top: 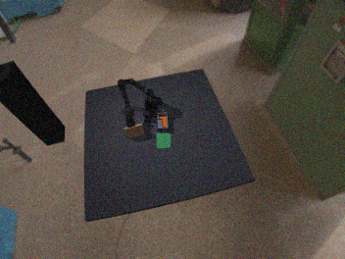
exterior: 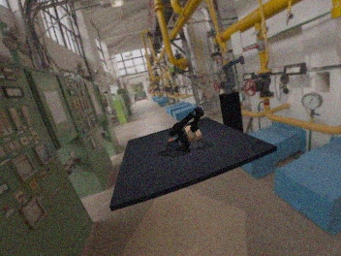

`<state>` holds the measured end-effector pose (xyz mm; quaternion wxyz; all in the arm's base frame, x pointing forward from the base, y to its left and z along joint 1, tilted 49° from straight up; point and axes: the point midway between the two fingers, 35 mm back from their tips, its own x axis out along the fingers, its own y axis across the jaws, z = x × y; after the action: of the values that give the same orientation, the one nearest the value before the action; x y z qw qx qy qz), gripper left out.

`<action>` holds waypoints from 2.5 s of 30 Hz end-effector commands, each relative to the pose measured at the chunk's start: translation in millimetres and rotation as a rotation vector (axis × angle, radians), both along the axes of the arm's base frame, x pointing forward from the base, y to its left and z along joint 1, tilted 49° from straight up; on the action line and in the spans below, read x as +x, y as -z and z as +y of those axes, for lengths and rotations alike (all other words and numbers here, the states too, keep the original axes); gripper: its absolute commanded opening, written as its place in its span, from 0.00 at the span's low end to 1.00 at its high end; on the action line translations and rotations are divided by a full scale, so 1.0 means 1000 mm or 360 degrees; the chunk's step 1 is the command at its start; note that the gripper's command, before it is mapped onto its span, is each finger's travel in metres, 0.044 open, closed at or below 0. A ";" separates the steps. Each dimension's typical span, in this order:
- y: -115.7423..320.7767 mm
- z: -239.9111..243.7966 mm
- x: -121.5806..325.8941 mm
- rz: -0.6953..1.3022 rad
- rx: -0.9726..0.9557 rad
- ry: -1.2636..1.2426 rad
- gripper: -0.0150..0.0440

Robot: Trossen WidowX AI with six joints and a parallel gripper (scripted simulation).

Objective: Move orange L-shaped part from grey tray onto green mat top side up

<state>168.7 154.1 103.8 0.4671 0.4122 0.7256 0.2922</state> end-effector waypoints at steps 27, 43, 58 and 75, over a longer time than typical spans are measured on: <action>0.051 -0.101 0.121 -0.0372 -0.0385 0.0172 0.56; 0.062 -0.088 0.121 -0.0373 -0.0385 0.0172 0.56; 0.074 -0.074 0.121 -0.0373 -0.0382 0.0172 0.56; 0.057 -0.076 0.123 -0.0373 -0.0382 0.0172 0.56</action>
<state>288.6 80.1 37.4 0.6034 0.3576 0.6771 0.2227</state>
